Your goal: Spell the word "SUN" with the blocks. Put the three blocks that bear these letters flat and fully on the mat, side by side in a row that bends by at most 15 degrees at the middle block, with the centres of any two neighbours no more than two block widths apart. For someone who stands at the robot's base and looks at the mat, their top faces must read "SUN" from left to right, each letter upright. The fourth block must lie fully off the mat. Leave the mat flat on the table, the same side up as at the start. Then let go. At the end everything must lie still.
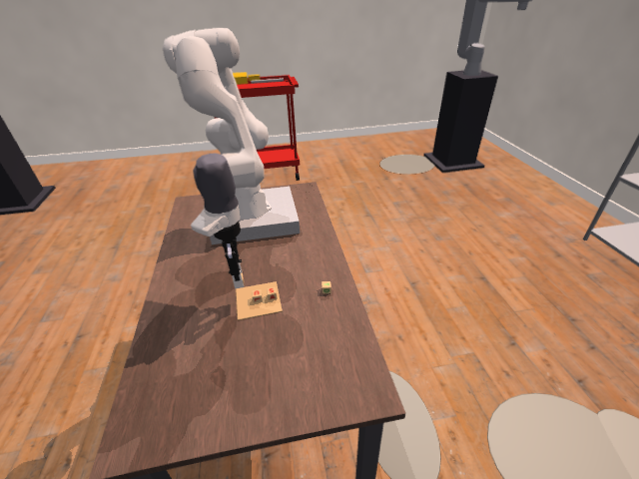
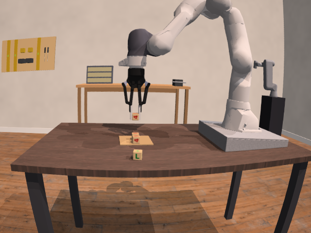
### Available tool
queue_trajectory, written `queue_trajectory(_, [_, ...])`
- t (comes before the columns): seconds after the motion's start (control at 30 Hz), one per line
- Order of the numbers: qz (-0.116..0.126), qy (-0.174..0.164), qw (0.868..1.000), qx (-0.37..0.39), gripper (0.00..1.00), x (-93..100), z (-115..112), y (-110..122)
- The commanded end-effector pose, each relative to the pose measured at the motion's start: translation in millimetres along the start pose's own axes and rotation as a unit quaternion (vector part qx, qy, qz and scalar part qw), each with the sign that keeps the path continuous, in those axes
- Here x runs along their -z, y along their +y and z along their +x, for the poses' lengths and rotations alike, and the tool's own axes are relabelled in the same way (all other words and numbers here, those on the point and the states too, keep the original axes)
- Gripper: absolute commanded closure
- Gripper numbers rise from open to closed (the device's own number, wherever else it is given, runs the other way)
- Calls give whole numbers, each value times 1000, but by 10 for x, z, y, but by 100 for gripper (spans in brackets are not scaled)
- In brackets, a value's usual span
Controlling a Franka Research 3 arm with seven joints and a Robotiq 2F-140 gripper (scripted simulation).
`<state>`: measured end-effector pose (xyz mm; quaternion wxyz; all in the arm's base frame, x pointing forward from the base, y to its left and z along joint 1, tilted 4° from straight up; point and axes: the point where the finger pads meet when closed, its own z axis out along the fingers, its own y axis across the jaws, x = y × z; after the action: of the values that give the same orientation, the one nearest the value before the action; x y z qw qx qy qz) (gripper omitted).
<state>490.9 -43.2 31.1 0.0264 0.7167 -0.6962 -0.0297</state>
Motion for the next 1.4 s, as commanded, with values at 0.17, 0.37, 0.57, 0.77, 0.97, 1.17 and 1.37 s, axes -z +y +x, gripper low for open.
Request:
queue_trajectory(0.17, [4,1,1000,-9,84,-334,9,-21])
queue_trajectory(0.37, [4,1,1000,-9,84,-562,8,-22])
queue_trajectory(0.57, [4,1,1000,-9,84,-733,7,-23])
queue_trajectory(0.77, [4,1,1000,-9,84,-766,7,-23])
queue_trajectory(0.97, [4,1,1000,-9,84,-768,7,-23])
queue_trajectory(1.17, [4,1,1000,-9,84,-768,7,-23])
queue_trajectory(1.37, [4,1,1000,-9,84,-768,7,-23])
